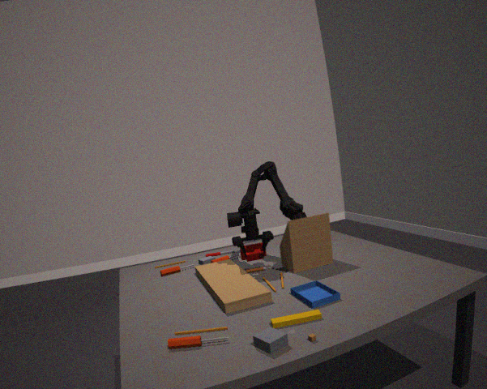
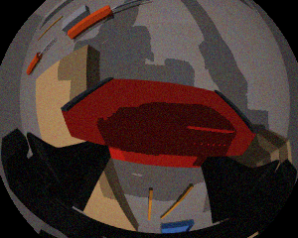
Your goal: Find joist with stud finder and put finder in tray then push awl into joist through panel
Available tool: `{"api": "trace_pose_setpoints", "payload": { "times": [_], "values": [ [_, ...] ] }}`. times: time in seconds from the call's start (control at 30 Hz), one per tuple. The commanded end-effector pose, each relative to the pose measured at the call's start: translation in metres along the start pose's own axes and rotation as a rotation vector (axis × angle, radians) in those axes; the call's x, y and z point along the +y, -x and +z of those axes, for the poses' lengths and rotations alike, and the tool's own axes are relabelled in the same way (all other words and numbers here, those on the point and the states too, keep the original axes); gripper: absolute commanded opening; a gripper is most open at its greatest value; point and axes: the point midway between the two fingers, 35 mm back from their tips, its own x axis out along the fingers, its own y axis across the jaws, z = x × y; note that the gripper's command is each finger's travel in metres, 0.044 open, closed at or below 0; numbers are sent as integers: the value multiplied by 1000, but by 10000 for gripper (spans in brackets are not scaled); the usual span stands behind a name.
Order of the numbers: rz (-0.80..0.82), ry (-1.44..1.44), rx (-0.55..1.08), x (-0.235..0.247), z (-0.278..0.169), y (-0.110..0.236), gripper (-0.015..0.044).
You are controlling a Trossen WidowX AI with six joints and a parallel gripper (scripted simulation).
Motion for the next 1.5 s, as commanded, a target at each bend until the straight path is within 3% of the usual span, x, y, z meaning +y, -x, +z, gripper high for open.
{"api": "trace_pose_setpoints", "payload": {
  "times": [0.0,1.47],
  "values": [
    [10,-12,-7,2,3,7,0],
    [-9,4,256,-1,8,5,0]
  ]
}}
